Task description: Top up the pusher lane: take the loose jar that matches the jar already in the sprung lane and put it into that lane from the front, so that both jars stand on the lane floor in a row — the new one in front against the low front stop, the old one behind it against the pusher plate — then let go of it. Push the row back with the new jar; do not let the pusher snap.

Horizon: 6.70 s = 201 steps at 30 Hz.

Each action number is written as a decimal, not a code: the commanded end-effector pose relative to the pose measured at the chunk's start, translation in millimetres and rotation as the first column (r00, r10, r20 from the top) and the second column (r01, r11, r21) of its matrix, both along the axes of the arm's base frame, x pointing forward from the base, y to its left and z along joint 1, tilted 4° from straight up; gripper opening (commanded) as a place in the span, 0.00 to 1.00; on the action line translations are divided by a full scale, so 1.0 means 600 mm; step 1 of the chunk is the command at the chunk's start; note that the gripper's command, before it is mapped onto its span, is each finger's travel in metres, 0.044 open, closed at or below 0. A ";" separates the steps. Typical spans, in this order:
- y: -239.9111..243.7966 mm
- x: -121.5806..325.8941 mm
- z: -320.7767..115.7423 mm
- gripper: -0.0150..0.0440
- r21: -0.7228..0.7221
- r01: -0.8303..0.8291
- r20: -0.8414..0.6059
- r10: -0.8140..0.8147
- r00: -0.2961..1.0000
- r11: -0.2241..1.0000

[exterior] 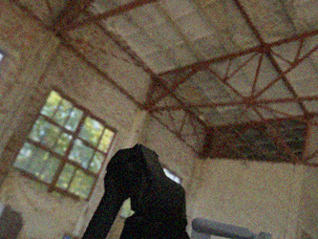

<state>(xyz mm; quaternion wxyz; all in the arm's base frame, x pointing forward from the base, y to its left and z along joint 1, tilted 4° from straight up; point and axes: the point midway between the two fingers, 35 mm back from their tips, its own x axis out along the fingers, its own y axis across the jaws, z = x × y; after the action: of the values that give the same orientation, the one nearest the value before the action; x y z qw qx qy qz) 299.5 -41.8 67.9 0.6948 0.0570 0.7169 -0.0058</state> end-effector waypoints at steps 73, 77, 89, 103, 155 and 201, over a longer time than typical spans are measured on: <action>-0.008 0.067 0.015 0.25 -0.008 0.002 0.028 -0.002 1.000 1.000; -0.008 0.067 0.014 0.25 -0.008 0.002 0.028 -0.002 1.000 1.000; -0.008 0.067 0.013 0.25 -0.008 0.002 0.028 -0.002 1.000 1.000; -0.008 0.067 0.011 0.25 -0.008 0.002 0.028 -0.002 1.000 1.000; -0.008 0.071 0.008 0.25 -0.008 0.002 0.028 -0.002 1.000 1.000; -0.006 0.070 -0.015 0.25 -0.008 0.002 0.028 -0.002 1.000 1.000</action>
<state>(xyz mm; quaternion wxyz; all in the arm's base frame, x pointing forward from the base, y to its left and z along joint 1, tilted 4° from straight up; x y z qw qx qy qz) 337.6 -44.7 58.8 0.6987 0.0552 0.7133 -0.0054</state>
